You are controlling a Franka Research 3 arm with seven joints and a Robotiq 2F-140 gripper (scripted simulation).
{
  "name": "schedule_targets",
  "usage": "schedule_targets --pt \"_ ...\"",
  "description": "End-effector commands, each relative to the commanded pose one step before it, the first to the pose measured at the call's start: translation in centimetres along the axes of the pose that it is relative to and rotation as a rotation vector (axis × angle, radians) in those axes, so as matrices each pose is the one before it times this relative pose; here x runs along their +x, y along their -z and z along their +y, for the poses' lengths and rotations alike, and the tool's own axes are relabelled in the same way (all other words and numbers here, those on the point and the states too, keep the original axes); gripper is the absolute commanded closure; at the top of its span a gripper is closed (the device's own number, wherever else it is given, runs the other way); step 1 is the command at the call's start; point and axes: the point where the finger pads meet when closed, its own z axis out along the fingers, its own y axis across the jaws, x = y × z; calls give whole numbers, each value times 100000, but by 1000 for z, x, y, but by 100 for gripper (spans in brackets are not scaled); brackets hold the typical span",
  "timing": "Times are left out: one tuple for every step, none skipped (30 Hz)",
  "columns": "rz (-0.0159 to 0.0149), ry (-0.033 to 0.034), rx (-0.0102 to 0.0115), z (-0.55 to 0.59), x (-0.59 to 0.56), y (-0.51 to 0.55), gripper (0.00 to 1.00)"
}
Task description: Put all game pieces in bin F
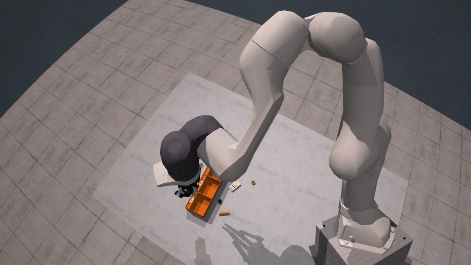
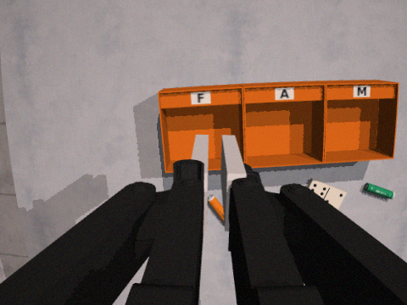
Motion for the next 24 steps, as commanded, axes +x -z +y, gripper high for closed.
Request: schedule_targets --pt "-2909 5491 1500 -55 -678 1555 95" --pt "0 0 0 0 0 0 95" --pt "0 0 0 0 0 0 95" --pt "0 0 0 0 0 0 95" --pt "0 0 0 0 0 0 95" --pt "0 0 0 0 0 0 95" --pt "0 0 0 0 0 0 95" --pt "0 0 0 0 0 0 95" --pt "0 0 0 0 0 0 95" --pt "0 0 0 0 0 0 95" --pt "0 0 0 0 0 0 95" --pt "0 0 0 0 0 0 95" --pt "0 0 0 0 0 0 95" --pt "0 0 0 0 0 0 95" --pt "0 0 0 0 0 0 95" --pt "0 0 0 0 0 0 95" --pt "0 5000 0 566 -382 -477 75" --pt "0 5000 0 546 -410 -477 75" --pt "0 5000 0 525 -437 -477 75" --pt "36 1498 -222 503 -462 -477 75" --pt "-68 1498 -343 495 -470 -478 75" --pt "-163 1468 -437 486 -477 -480 75" --pt "-239 1447 -493 477 -483 -483 75" --pt "-292 1443 -515 467 -489 -487 75"
